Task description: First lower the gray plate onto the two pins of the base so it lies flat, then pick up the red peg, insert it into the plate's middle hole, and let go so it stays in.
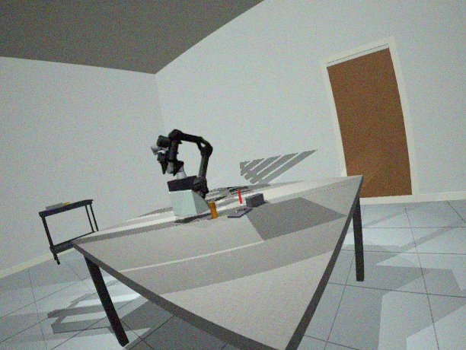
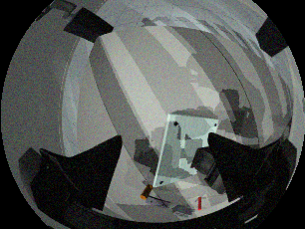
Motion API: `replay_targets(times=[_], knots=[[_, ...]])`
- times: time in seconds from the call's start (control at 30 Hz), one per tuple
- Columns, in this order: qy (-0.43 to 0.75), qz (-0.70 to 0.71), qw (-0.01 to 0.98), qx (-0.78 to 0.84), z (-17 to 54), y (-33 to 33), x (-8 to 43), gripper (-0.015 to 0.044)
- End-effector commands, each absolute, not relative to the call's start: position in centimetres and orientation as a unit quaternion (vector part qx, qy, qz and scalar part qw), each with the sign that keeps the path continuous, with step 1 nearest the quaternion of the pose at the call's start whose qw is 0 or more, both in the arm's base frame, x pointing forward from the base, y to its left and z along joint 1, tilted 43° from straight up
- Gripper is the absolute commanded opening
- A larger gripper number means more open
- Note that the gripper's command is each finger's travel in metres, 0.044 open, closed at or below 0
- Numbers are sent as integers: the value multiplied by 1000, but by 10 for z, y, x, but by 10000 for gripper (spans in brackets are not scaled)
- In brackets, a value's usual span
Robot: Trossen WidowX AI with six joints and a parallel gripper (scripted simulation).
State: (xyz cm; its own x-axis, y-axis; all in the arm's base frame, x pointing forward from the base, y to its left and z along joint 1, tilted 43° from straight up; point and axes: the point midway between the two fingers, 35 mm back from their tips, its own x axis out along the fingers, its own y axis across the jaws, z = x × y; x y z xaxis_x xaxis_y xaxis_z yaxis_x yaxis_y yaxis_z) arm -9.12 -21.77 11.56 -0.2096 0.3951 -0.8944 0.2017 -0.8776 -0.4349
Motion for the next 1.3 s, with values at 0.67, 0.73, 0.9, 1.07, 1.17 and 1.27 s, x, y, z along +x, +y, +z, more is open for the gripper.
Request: replay_targets(times=[0.67,0.73,0.9,1.07,1.17,1.27], knots=[[-695,124,-600,-376,105,-231,181,440],[-698,65,-630,-335,106,-222,202,440],[-684,-93,-689,-220,109,-191,252,440],[-636,-259,-721,-96,112,-151,296,440],[-591,-352,-725,-25,115,-125,317,440],[-537,-436,-721,42,117,-97,335,440]])
